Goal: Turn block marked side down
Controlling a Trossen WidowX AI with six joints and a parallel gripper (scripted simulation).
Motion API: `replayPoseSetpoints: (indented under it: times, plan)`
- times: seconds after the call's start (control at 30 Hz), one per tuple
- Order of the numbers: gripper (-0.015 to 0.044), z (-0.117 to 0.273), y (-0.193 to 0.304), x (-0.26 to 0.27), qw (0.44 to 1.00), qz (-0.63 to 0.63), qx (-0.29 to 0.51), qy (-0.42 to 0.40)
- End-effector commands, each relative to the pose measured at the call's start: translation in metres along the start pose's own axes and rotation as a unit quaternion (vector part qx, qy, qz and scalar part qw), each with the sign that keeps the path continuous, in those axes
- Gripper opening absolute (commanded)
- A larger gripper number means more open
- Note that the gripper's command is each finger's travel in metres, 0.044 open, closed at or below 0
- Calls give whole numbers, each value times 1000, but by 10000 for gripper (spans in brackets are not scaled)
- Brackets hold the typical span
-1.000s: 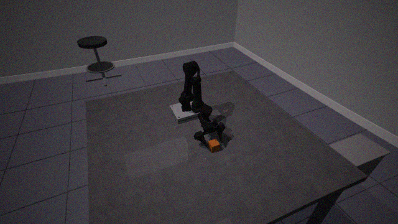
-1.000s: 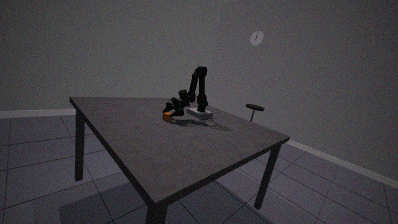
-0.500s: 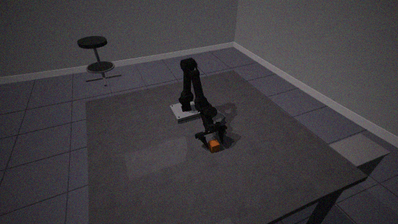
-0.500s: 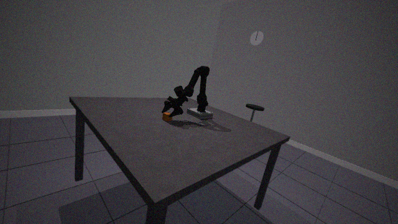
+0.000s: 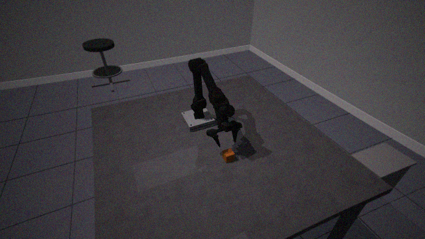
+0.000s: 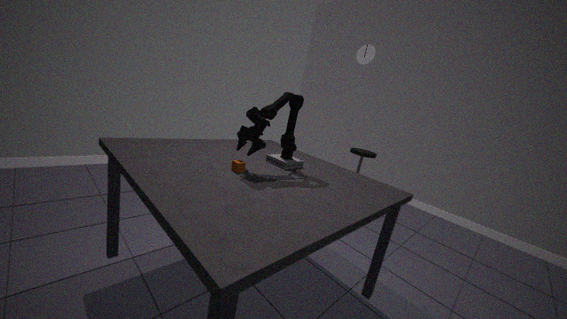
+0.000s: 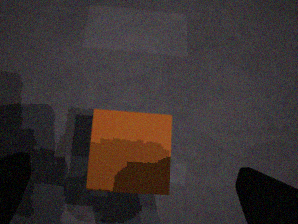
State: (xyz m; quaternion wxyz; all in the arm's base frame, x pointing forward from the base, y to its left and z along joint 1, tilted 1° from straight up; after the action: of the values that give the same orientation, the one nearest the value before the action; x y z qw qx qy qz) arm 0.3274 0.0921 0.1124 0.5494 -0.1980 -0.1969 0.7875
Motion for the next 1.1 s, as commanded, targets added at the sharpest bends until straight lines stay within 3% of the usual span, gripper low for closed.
replayPoseSetpoints:
  times: [0.0, 0.57, 1.07]
  plan:
    - [440, 6, 1, 0, 1000, -3, 12, -4]
    - [440, 2, -54, -7, 966, -2, 254, -39]
    - [440, -30, -38, -3, 964, -2, 264, -40]
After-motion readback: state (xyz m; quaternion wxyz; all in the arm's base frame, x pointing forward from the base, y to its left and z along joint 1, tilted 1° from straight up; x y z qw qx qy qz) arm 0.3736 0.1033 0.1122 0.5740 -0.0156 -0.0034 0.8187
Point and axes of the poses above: the point midway between the two fingers, 35 mm back from their tips, its own z axis back along the fingers, its own x axis across the jaws, y = z × x, the point moved 3 cm from there along z, back along the fingers, and after that the axes turned 8 degrees about z, right-handed, at the moved point
